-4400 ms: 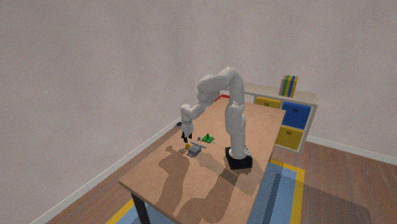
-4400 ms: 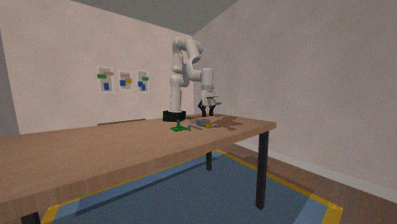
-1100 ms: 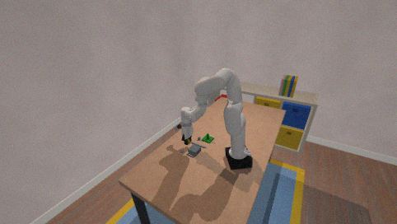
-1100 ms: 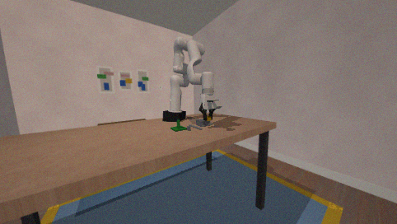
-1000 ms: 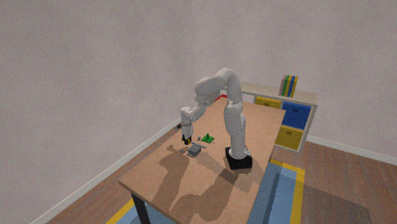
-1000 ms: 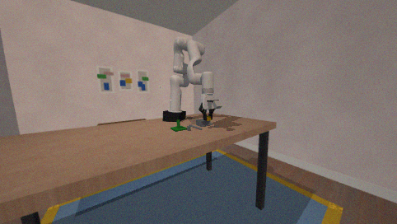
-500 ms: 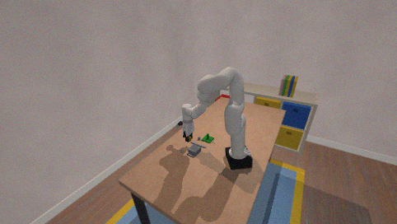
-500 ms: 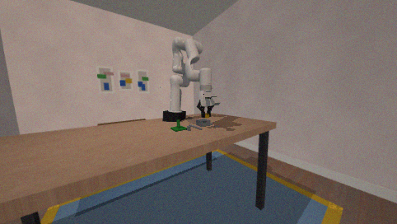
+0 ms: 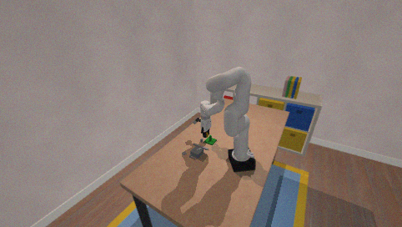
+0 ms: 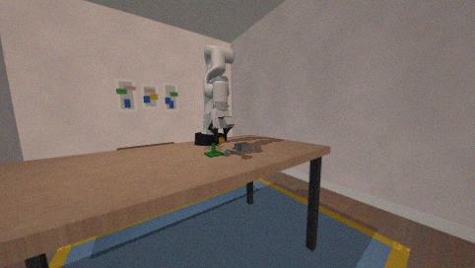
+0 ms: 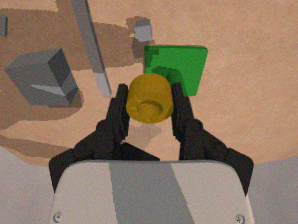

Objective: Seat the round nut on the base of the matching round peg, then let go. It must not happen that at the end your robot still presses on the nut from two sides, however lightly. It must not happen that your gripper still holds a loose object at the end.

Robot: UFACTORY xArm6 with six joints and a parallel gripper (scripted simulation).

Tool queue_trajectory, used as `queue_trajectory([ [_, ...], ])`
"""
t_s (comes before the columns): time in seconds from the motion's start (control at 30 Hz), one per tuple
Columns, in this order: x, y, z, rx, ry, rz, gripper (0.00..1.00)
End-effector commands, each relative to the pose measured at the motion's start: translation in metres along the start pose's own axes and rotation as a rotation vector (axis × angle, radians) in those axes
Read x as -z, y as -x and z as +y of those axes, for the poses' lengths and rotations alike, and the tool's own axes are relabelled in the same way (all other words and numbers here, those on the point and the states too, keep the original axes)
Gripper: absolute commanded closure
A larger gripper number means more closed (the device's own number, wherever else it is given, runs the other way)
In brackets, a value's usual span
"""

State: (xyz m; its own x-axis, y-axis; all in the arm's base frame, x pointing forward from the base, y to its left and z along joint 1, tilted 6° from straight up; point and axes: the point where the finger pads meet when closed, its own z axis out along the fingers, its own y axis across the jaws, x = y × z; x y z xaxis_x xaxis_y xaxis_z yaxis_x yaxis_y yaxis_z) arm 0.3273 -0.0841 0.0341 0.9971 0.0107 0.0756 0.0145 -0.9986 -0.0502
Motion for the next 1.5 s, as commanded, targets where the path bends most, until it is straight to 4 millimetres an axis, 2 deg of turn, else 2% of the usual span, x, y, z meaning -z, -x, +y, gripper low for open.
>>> queue_trajectory([
  [0.0,0.0025,0.0190,0.0293,0.007,-0.017,0.013,1.00],
  [1.47,-0.0062,0.0237,0.0340,0.007,-0.016,0.013,1.00],
])
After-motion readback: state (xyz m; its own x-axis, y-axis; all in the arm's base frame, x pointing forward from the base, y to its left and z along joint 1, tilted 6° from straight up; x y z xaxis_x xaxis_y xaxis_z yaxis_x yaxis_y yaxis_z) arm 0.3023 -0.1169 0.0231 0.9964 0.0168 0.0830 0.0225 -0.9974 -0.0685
